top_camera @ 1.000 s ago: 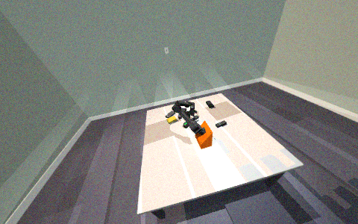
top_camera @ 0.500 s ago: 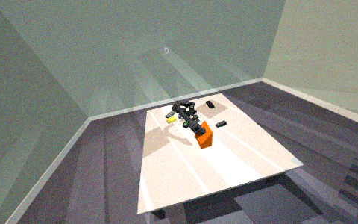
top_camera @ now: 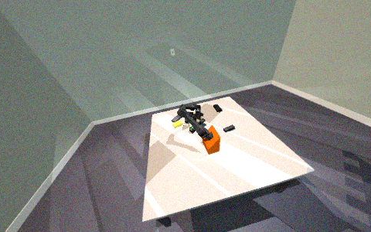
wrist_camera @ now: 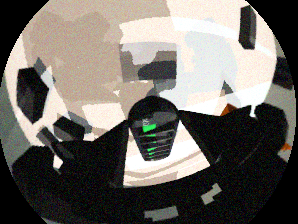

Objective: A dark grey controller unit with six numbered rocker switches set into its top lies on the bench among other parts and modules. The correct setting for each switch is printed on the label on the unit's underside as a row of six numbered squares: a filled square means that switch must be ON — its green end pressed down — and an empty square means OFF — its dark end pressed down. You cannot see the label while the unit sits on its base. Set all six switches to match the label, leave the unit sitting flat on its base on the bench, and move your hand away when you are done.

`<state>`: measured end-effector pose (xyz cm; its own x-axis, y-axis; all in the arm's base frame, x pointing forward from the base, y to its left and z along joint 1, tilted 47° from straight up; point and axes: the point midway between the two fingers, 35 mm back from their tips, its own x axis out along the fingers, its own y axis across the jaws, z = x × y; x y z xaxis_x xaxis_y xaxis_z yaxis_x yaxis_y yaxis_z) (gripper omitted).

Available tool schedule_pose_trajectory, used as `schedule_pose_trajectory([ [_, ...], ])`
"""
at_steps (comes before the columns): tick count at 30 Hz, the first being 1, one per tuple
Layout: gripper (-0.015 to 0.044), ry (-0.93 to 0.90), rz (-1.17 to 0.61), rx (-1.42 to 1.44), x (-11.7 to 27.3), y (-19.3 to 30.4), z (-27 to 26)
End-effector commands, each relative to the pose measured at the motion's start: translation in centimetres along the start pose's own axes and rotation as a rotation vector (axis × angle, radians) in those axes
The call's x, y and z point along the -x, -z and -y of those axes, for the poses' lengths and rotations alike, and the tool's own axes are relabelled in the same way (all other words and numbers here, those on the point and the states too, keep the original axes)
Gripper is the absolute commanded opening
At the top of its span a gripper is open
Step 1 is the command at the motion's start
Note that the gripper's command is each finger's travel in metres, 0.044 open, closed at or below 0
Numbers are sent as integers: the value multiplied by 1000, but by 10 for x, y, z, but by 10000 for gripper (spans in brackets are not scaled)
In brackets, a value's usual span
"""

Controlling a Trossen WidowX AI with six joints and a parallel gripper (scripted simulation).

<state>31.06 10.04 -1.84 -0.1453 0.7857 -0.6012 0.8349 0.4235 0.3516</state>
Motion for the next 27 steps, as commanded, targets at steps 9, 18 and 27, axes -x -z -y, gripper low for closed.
schedule_pose_trajectory([
  [9,336,0,20,-14,8,8,2],
  [18,336,0,40,-14,13,13,2],
  [27,336,1,59,-14,18,18,2],
])
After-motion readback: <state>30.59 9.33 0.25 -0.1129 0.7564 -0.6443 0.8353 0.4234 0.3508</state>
